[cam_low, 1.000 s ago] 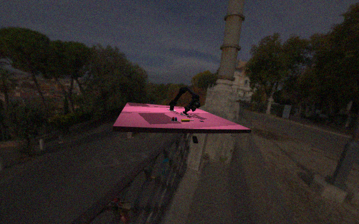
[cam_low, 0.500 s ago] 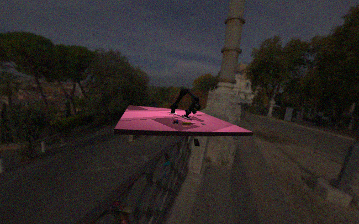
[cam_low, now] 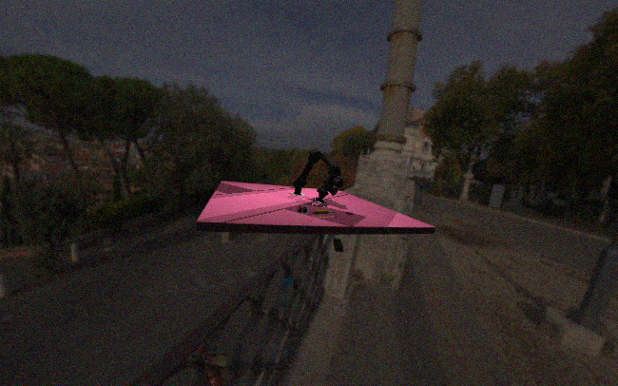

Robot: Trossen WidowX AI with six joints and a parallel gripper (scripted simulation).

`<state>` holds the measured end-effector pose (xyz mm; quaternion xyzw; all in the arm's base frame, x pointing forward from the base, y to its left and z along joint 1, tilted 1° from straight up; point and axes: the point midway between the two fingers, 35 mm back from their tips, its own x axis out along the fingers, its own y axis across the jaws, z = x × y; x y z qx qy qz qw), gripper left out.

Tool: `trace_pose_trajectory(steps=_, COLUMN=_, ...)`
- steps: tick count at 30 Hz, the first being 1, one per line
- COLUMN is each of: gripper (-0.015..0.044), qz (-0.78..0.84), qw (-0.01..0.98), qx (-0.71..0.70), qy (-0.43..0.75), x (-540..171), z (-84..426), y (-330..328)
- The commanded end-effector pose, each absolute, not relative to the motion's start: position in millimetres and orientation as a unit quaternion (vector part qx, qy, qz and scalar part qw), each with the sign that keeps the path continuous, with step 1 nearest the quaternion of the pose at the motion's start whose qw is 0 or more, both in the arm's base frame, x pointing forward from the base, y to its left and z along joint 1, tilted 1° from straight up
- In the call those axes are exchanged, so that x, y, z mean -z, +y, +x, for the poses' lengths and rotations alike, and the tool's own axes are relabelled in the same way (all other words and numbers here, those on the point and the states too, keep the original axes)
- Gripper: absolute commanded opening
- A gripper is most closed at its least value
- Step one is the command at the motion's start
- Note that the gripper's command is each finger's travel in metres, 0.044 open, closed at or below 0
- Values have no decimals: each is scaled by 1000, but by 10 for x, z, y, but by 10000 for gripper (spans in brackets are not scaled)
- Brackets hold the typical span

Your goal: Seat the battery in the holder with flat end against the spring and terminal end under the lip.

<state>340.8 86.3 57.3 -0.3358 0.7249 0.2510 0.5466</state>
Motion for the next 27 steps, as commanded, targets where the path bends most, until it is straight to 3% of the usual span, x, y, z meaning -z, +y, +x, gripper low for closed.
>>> trace_pose_trajectory(steps=1, gripper=73, qz=-331, qw=559, qx=-260, qy=715, x=-558, z=3420, y=894)
trace_pose_trajectory(steps=27, gripper=73, qz=-314, qw=603, qx=-282, qy=677, x=-523, z=3385, y=852)
